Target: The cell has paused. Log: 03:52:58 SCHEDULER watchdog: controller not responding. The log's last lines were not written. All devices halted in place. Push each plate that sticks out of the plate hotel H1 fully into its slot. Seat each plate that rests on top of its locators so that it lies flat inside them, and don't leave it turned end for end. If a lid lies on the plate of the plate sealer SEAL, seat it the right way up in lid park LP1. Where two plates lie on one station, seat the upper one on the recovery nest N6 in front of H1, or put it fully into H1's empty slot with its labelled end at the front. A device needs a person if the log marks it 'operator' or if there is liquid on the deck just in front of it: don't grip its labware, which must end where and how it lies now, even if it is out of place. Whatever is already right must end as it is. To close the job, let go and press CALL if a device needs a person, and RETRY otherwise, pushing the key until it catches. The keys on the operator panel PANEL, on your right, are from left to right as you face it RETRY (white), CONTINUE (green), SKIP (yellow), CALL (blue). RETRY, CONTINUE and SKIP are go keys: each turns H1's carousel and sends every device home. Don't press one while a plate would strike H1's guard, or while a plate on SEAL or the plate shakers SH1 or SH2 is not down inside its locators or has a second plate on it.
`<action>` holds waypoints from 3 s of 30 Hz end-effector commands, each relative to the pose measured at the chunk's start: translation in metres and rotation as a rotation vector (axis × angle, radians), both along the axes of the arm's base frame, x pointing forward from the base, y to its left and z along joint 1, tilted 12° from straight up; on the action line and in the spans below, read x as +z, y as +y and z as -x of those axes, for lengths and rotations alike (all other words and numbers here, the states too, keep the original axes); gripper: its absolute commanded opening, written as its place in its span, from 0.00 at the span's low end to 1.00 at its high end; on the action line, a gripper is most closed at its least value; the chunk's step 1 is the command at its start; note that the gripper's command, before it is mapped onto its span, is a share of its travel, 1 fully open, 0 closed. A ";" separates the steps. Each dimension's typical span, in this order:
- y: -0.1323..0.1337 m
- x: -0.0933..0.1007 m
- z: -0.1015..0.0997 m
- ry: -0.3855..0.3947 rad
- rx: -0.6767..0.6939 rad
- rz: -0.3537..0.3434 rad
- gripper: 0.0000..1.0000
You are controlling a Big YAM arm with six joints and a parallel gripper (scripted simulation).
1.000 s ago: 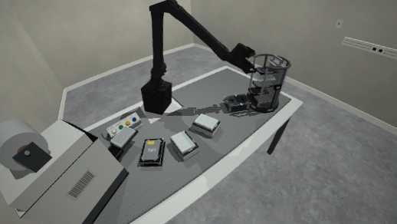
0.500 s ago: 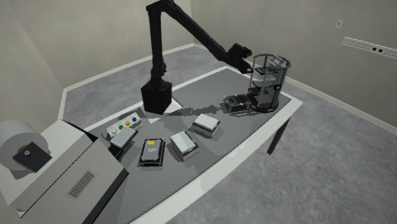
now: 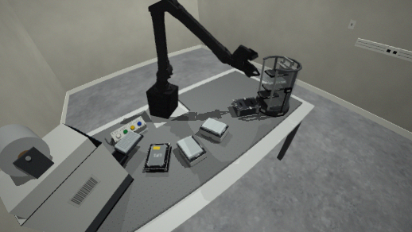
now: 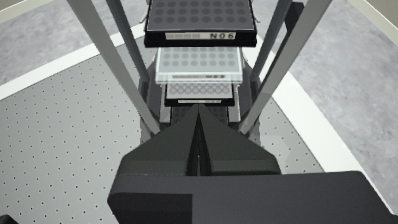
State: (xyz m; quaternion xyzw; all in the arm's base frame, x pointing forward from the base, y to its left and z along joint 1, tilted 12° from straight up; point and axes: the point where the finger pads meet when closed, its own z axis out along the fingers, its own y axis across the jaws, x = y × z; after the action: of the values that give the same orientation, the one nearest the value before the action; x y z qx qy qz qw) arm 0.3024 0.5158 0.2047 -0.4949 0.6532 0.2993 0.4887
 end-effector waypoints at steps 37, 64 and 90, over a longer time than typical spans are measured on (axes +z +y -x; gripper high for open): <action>-0.057 0.010 0.013 -0.045 -0.004 -0.040 0.00; -0.062 -0.055 0.009 -0.023 -0.004 -0.010 0.00; -0.026 -0.110 -0.005 -0.042 0.010 -0.038 0.00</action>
State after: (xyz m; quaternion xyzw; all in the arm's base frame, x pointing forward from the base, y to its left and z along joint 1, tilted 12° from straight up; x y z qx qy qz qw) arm 0.2991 0.4701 0.0883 -0.4942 0.6505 0.3001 0.4925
